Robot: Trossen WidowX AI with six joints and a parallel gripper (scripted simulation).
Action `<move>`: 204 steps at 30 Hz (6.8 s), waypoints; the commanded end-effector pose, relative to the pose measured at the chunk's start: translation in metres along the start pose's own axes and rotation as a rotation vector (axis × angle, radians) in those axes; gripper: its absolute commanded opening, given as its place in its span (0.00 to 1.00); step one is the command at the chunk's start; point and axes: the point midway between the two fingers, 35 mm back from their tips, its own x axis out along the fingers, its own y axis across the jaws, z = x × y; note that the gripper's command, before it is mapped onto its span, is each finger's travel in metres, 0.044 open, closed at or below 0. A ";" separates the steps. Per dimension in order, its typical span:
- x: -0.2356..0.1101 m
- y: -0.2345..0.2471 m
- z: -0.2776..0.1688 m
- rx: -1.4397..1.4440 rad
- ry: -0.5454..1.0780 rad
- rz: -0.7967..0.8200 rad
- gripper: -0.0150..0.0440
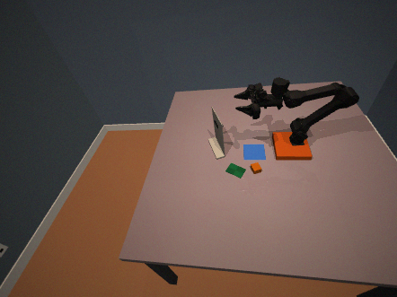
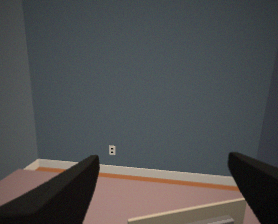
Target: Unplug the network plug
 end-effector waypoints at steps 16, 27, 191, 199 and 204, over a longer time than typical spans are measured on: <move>0.035 -0.024 -0.045 0.413 0.027 0.137 0.52; 0.039 -0.050 -0.085 0.722 0.092 0.229 0.52; 0.037 -0.075 -0.200 1.601 0.476 0.400 0.25; 0.031 -0.078 -0.200 1.601 0.477 0.400 0.25; 0.028 -0.079 -0.200 1.601 0.477 0.400 0.25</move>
